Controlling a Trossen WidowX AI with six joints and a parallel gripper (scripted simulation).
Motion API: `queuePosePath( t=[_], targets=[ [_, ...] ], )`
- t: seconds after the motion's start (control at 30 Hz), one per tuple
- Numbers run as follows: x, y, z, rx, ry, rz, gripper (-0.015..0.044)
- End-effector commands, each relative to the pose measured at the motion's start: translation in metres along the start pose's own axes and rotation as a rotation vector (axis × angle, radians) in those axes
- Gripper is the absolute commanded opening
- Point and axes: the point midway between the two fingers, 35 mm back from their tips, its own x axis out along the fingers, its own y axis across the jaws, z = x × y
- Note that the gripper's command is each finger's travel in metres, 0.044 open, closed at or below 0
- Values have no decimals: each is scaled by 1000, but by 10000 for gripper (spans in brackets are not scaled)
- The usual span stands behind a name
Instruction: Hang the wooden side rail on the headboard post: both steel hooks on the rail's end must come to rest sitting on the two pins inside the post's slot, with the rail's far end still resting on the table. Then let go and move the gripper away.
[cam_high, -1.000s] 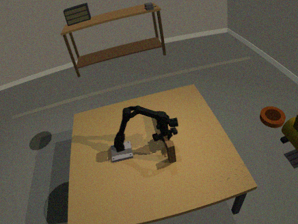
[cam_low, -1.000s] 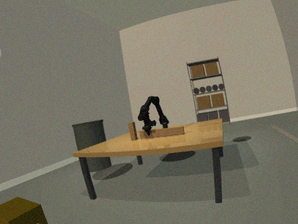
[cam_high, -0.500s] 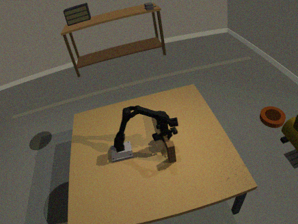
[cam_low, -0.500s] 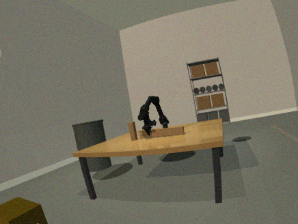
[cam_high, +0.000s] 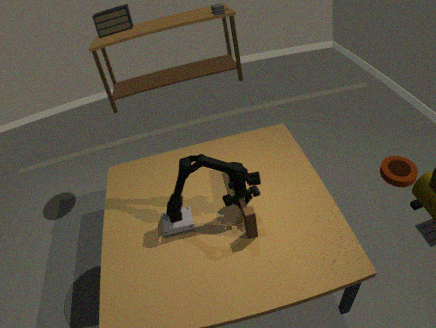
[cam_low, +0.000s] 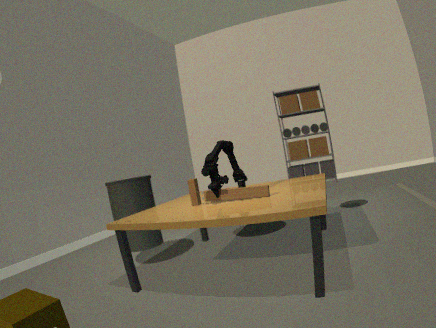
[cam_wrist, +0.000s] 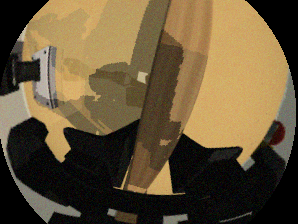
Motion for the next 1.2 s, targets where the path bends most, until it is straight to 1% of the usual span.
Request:
queuePosePath(
  t=[0.0, 1.17],
  targets=[
    [-7, -2, 0, -12, 3, -15, 0],
    [-13, -2, 0, -12, 3, -15, 0]
  ],
)
